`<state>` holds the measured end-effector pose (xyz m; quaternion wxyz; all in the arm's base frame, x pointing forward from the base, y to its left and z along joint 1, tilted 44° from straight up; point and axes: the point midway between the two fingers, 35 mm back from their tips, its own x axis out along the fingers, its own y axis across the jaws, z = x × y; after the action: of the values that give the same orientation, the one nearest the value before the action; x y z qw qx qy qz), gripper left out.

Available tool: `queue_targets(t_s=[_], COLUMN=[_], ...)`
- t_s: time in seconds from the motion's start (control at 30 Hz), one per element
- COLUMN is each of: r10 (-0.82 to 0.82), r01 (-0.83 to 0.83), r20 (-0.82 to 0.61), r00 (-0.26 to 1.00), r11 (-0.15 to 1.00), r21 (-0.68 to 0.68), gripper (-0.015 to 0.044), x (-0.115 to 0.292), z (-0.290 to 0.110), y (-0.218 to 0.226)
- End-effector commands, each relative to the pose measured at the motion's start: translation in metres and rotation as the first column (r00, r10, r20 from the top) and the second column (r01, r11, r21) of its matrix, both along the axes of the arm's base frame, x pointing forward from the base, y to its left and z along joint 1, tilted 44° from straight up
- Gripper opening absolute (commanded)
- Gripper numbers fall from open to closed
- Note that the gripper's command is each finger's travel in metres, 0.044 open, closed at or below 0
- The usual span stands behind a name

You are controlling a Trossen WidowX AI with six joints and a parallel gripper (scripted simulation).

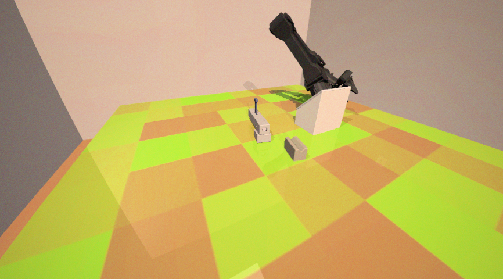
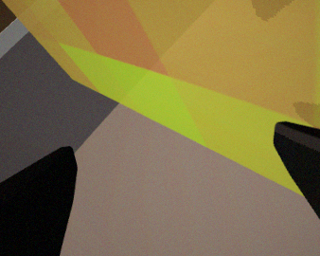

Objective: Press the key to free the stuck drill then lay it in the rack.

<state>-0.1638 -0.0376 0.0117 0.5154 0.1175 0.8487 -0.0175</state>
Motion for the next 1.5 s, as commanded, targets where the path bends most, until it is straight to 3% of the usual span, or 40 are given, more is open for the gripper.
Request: queue_targets(t_s=[0.0,0.3,0.47,0.67,0.9,1.13,1.23,1.47], r10=[0.000,0.006,0.085,0.305,0.500,0.657,0.713,0.667], r01=[0.000,-0.006,-0.089,-0.305,-0.512,-0.690,-0.753,-0.728], r20=[0.000,-0.010,-0.081,-0.056,-0.141,-0.215,-0.243,-0.298], r00=[1.000,1.000,0.993,0.951,0.855,0.722,0.658,0.683], r11=[1.000,1.000,0.995,0.952,0.856,0.707,0.628,0.586], r21=[0.000,-0.007,-0.048,-0.002,-0.072,-0.156,-0.196,-0.356], gripper=[0.0374,0.0138,0.0006,0.0000,0.0000,0.0000,0.0000,0.0000], x=[0.000,-0.003,-0.022,-0.007,0.025,0.084,0.116,0.153], z=[0.000,0.003,0.025,0.032,0.065,0.098,0.113,0.138], y=[0.000,-0.003,-0.031,-0.072,-0.143,-0.200,-0.217,-0.235])
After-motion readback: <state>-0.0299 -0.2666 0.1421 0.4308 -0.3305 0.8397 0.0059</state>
